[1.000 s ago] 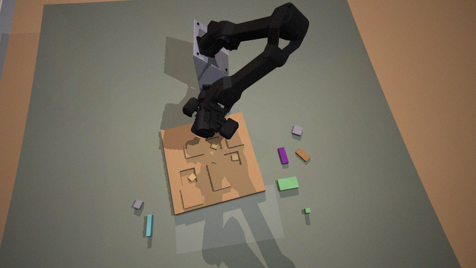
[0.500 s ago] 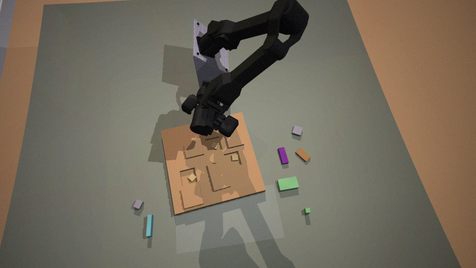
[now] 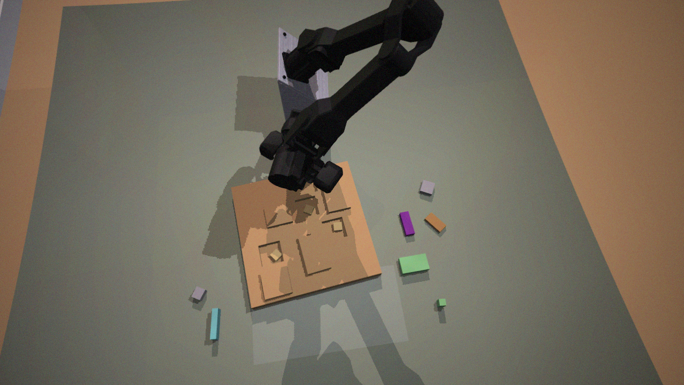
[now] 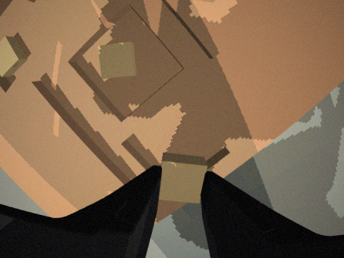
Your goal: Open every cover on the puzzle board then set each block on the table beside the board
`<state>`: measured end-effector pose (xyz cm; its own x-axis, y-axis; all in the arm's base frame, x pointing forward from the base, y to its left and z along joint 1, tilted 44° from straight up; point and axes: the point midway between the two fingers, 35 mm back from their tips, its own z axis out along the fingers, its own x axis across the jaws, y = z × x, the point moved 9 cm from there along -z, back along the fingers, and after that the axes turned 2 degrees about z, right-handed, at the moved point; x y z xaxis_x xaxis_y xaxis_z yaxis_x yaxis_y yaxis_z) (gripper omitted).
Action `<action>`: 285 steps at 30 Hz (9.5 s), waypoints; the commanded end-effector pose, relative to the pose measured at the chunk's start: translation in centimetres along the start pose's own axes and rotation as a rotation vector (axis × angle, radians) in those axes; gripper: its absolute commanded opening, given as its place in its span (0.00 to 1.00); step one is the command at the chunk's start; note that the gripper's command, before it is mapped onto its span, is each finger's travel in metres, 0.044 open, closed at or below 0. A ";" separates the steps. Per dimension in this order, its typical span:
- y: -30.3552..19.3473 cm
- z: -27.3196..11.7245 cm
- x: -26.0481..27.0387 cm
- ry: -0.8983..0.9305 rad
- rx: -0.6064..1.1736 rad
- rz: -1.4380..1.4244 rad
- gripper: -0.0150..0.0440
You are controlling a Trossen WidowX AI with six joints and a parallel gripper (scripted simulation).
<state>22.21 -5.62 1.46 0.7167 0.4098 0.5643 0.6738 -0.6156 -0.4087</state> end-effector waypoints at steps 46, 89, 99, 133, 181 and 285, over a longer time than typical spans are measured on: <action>-3.0 -5.0 8.2 -0.034 -0.029 -0.006 0.39; -11.4 -4.3 16.8 0.003 -0.002 -0.008 0.39; -11.2 -2.7 16.9 0.001 -0.003 -0.009 0.39; -11.2 2.9 16.9 0.002 -0.002 -0.009 0.39; -11.3 0.3 16.9 0.005 0.000 -0.011 1.00; 4.7 2.6 4.7 -0.009 0.000 -3.347 0.25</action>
<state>29.22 -5.36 1.01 -0.5593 -0.5350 -0.6333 -0.8083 0.5214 0.2734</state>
